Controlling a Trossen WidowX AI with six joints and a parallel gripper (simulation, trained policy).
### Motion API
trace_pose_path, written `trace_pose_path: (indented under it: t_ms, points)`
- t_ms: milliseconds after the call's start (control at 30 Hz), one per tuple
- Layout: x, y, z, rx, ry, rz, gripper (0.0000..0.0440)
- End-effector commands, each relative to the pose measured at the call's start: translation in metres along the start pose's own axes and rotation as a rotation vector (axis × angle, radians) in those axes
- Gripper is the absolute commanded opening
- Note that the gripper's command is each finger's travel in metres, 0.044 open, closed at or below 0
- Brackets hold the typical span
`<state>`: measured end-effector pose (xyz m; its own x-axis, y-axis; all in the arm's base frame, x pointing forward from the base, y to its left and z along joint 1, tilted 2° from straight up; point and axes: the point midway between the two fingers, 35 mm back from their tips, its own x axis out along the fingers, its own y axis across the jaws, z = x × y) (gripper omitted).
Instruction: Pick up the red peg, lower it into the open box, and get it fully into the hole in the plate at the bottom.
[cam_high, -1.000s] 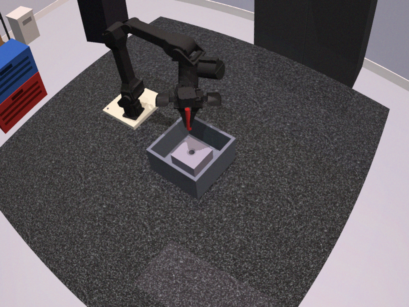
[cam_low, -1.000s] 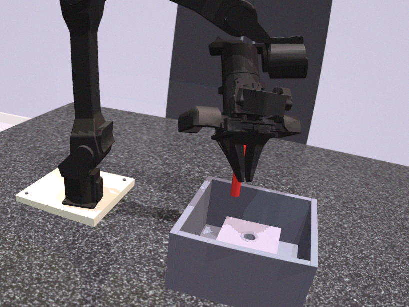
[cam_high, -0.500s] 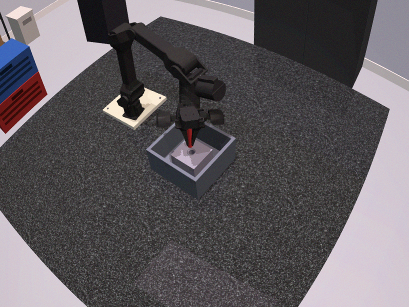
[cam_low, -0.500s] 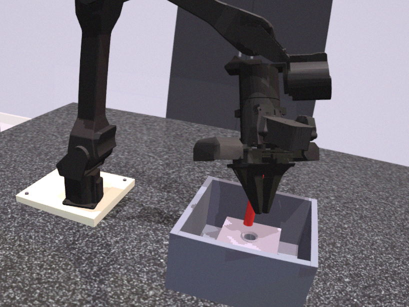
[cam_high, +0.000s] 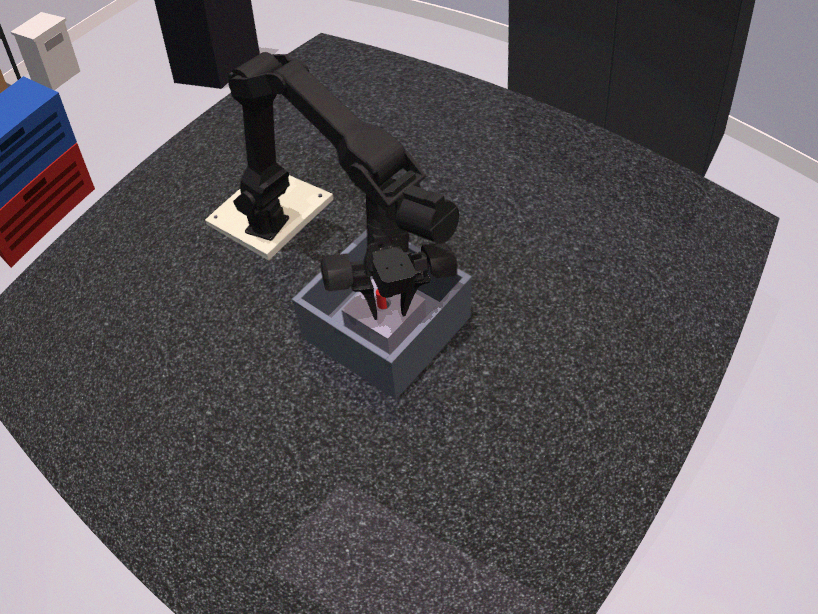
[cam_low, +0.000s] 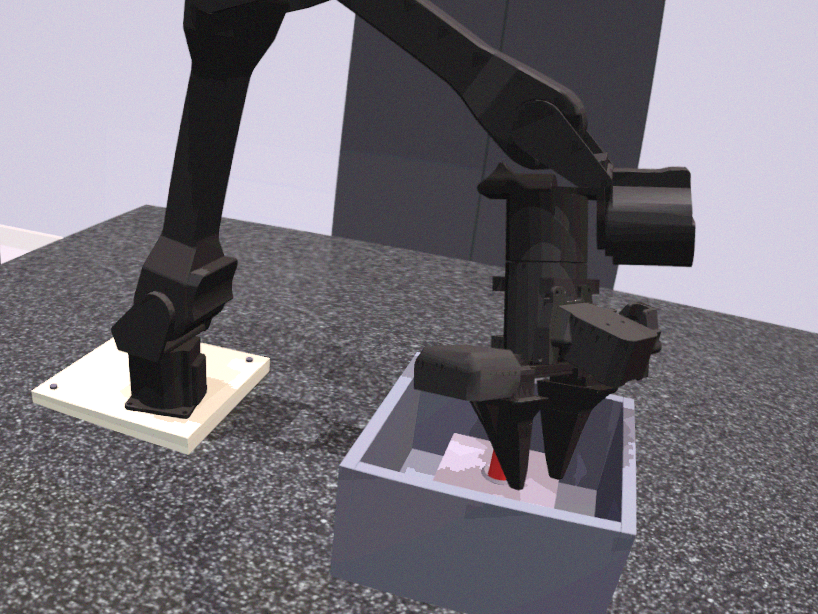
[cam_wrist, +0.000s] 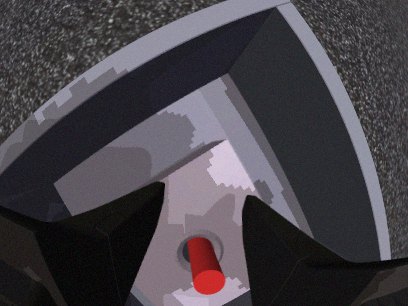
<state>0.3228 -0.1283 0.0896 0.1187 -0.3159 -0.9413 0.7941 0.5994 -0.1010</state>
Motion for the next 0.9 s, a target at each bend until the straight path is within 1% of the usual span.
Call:
trace_pose_path:
  t_ms: [0, 100, 333, 633, 867]
  points:
    - [-0.001, 0.007, 0.006, -0.02, 0.003, 0.019, 0.0206]
    - [-0.004, 0.014, 0.01, -0.032, 0.021, 0.032, 0.0253]
    - [-0.017, 0.037, 0.018, -0.053, 0.067, 0.094, 0.0436]
    - [-0.045, 0.077, 0.034, -0.083, 0.066, 0.228, 0.044]
    - [-0.046, 0.079, 0.035, -0.086, 0.064, 0.233, 0.044]
